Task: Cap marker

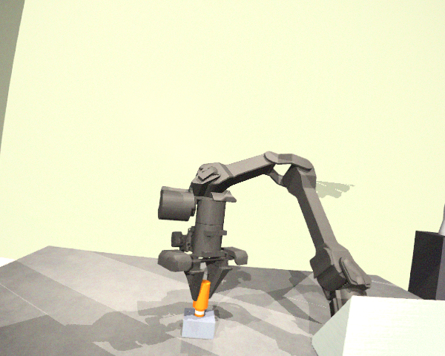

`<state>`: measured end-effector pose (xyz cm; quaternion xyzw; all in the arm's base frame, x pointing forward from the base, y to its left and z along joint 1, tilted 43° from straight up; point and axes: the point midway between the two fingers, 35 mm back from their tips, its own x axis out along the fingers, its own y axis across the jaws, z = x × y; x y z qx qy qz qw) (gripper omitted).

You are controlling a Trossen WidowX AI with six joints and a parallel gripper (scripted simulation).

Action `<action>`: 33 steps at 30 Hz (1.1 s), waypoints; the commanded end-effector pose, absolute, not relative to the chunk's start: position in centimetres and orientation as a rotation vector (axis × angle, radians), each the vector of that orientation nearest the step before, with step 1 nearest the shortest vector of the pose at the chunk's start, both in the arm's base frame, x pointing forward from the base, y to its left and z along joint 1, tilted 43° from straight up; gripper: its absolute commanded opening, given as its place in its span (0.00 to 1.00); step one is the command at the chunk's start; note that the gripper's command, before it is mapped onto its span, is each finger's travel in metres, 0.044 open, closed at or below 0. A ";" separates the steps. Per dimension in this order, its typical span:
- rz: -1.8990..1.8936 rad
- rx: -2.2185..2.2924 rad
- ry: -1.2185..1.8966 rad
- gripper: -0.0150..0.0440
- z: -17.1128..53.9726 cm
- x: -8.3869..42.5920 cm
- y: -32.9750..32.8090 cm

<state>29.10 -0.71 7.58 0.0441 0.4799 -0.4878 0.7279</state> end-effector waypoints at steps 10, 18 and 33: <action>-1.076 0.097 1.058 0.61 7.5 29.1 -0.7; -1.076 0.097 1.058 0.97 7.5 29.1 -0.7; -0.940 -0.095 1.181 0.82 12.9 28.6 4.1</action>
